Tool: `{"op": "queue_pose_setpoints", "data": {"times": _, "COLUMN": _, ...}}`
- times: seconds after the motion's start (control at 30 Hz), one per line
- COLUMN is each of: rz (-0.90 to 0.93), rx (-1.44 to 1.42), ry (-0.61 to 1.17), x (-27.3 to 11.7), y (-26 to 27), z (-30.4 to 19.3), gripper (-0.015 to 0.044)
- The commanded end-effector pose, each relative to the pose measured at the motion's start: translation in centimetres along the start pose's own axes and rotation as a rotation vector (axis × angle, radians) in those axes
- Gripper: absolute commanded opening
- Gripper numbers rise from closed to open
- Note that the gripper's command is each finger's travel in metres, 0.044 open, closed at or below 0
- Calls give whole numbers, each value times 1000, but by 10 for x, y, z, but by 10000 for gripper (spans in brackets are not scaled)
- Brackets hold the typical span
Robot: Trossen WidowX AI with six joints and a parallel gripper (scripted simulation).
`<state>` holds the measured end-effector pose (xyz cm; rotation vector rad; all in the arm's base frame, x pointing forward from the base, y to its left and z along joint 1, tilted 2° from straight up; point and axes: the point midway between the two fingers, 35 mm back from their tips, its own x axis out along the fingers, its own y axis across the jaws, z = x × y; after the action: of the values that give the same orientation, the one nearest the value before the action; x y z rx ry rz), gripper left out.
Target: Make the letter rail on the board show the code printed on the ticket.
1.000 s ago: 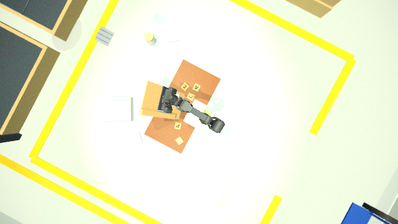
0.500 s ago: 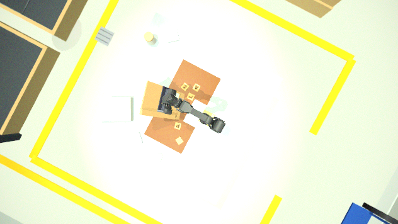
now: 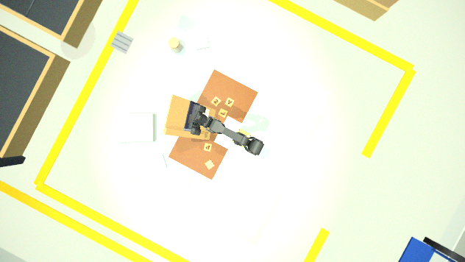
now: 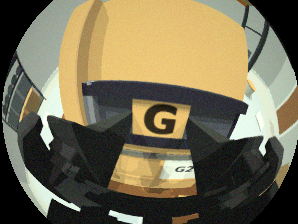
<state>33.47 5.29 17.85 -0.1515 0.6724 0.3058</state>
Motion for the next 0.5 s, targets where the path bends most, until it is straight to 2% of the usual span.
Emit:
{"op": "queue_pose_setpoints", "data": {"times": 0.0, "rz": -4, "rx": 3, "ry": -4, "x": 0, "y": 1, "z": 1, "gripper": 0}}
{"op": "queue_pose_setpoints", "data": {"times": 0.47, "rz": -4, "rx": 4, "ry": -4, "x": 0, "y": 9, "z": 1, "gripper": 0}}
